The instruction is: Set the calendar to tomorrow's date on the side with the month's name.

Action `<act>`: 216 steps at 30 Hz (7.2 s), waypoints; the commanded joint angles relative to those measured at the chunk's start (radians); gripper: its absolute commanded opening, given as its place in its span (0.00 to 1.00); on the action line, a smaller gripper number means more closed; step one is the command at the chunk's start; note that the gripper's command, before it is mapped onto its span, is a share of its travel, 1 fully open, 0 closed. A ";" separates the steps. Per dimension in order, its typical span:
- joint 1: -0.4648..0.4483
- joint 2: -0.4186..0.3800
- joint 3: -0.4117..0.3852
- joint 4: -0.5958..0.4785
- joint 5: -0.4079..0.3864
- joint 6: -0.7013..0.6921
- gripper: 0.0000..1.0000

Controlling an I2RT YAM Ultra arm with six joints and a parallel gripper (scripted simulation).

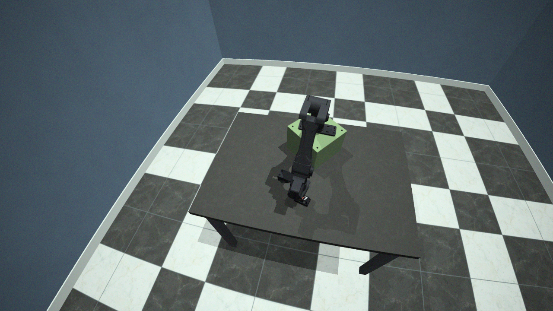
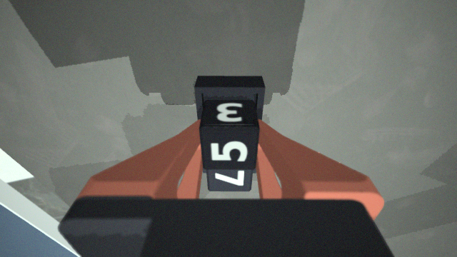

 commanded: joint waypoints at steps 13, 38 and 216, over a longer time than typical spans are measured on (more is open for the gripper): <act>0.000 -0.006 0.004 -0.001 0.003 0.001 0.26; 0.001 0.011 0.005 0.016 0.003 0.002 0.26; -0.026 -0.398 0.167 -0.556 0.002 -0.025 1.00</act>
